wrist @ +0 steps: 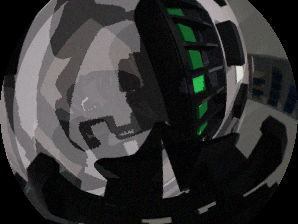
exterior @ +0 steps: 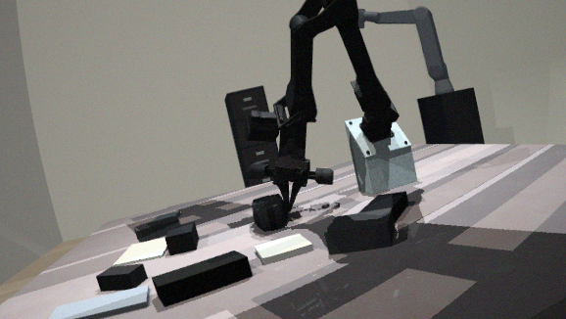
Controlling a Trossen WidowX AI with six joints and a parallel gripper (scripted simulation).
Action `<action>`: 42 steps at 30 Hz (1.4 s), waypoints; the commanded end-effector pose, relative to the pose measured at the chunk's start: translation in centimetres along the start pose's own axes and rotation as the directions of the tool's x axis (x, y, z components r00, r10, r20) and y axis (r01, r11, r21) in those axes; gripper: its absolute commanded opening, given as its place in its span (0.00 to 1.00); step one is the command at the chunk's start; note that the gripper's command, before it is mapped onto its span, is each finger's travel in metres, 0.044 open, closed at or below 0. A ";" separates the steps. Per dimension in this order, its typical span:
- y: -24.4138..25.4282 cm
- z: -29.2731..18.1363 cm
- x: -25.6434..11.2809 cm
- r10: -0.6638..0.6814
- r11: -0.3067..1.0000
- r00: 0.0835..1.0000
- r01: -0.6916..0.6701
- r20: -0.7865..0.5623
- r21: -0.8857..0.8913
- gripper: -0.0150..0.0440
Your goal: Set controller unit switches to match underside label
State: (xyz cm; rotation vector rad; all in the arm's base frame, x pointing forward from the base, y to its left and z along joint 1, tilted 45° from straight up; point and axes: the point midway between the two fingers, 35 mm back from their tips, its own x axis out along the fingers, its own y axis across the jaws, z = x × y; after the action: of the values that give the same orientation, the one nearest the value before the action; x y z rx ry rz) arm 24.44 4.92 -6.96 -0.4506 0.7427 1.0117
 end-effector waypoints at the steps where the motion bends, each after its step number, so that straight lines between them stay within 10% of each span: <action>1: -1.0 0.2 0.1 -0.011 1.000 1.000 0.011 0.004 -0.013 0.25; 12: 1.7 0.4 -6.1 -0.010 1.000 1.000 0.010 0.001 -0.012 0.25; 42: -7.1 7.5 -4.9 0.334 0.929 0.942 -0.335 -0.035 -0.159 0.25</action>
State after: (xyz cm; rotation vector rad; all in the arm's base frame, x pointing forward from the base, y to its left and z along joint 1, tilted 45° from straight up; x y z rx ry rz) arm 30.24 3.08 1.11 -0.4745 0.7699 1.3481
